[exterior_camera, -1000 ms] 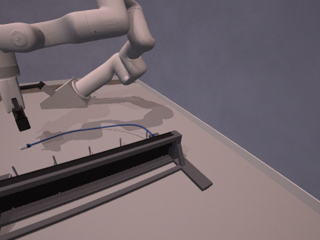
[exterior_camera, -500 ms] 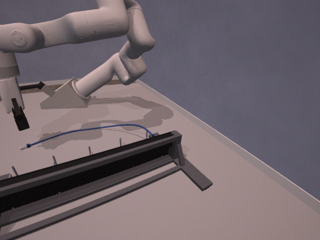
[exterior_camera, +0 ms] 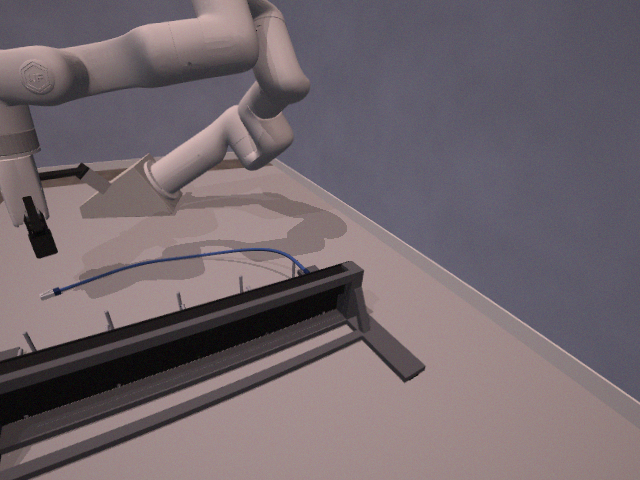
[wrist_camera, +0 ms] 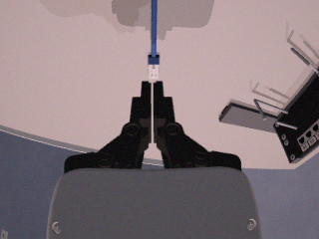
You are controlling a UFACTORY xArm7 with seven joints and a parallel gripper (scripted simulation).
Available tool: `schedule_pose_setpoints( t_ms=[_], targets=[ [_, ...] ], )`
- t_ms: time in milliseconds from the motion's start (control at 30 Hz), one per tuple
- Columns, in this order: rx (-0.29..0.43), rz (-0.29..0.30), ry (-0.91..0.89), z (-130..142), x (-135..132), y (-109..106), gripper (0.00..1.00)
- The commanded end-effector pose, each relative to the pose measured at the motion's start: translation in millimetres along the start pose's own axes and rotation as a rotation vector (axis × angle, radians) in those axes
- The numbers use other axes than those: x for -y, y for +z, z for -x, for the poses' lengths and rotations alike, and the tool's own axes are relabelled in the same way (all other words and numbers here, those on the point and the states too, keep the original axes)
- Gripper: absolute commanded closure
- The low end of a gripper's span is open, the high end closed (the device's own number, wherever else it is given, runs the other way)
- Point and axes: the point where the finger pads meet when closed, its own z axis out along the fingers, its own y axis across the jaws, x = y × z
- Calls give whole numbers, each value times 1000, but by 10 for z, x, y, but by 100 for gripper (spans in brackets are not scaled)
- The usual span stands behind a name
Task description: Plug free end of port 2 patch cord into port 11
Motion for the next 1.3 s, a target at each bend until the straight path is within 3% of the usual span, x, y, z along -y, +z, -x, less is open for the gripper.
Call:
schedule_pose_setpoints(
  t_ms=[0,500,700,800,867,1267],
  targets=[
    [5,1,0,11,1,-24,100],
    [17,18,33,-26,-76,-62,100],
    [62,106,186,-221,-425,-234,100],
    [66,115,202,-242,-459,-251,100],
    [80,161,276,-349,-614,-332,100],
    [90,313,511,-727,-1050,-569,100]
  ],
)
